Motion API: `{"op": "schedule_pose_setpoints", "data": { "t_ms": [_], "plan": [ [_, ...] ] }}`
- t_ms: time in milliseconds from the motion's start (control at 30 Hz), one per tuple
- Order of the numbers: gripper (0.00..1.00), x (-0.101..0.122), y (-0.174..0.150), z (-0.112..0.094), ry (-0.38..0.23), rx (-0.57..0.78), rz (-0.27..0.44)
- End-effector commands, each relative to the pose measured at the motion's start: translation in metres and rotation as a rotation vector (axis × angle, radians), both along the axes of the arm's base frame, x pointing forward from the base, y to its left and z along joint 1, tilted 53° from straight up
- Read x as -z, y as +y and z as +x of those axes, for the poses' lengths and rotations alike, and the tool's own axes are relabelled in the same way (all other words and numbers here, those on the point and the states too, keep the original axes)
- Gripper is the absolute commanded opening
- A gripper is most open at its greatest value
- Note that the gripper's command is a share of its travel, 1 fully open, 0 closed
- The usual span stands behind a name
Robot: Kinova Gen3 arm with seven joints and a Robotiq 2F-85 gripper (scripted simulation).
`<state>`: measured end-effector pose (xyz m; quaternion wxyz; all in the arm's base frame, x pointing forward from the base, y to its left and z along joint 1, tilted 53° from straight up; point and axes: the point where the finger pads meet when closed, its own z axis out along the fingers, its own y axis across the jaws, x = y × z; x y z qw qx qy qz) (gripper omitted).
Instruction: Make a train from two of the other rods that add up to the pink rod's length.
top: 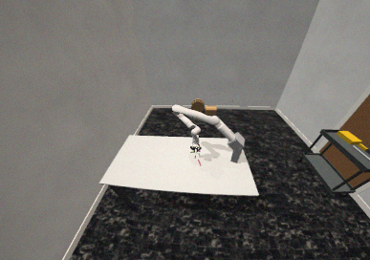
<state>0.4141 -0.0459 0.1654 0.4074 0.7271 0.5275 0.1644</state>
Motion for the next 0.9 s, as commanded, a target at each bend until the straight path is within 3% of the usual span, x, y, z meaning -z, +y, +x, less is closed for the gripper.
{"op": "schedule_pose_setpoints", "data": {
  "t_ms": [0, 33, 867],
  "plan": [
    [0.24, -0.0040, 0.0018, 0.0006, -0.011, -0.006, -0.001],
    [1.00, -0.0040, 0.0018, 0.0006, -0.011, -0.006, -0.001],
    [1.00, -0.0040, 0.0017, 0.0006, -0.010, -0.008, -0.003]
  ]
}}
